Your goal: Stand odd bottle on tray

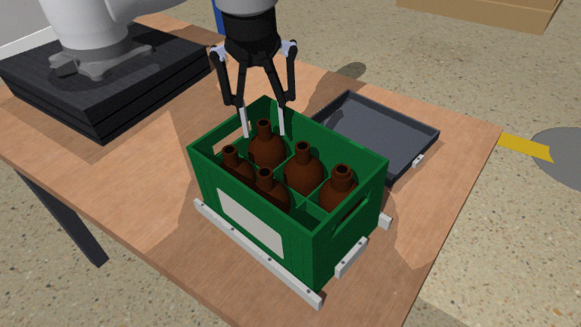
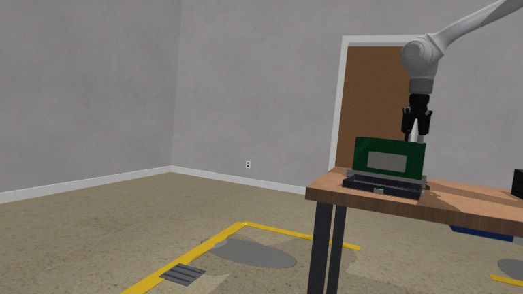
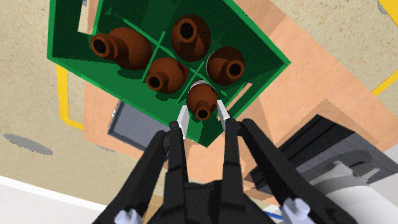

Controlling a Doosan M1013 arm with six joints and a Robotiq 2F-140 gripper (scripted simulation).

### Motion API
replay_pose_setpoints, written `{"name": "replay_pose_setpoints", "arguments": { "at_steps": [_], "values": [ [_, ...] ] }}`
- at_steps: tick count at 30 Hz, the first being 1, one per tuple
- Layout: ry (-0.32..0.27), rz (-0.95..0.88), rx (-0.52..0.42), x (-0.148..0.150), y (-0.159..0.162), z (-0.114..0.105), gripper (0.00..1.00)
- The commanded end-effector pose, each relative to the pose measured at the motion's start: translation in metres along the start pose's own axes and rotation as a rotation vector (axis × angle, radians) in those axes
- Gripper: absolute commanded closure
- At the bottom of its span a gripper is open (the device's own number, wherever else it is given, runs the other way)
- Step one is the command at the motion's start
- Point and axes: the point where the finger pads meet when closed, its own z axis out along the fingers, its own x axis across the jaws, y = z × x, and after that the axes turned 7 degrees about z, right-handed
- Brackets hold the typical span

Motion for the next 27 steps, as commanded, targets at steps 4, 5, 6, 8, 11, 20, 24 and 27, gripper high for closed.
{"name": "replay_pose_setpoints", "arguments": {
  "at_steps": [4, 5, 6, 8, 11, 20, 24, 27],
  "values": [
    [0.000, 0.000, 0.000, 0.0000, 0.0000, -0.0001, 0.62],
    [0.000, 0.000, 0.000, 0.0000, 0.0000, -0.0001, 0.62],
    [0.000, 0.000, 0.000, 0.0000, 0.0000, -0.0001, 0.62],
    [0.000, 0.000, 0.000, 0.0000, 0.0000, -0.0001, 0.62],
    [0.000, 0.000, 0.000, 0.0000, 0.0000, -0.0001, 0.62],
    [0.000, 0.000, 0.000, 0.0000, 0.0000, -0.0001, 0.62],
    [0.000, 0.000, 0.000, 0.0000, 0.0000, -0.0001, 1.00],
    [0.000, 0.000, 0.000, 0.0000, 0.0000, -0.0001, 1.00]
  ]
}}
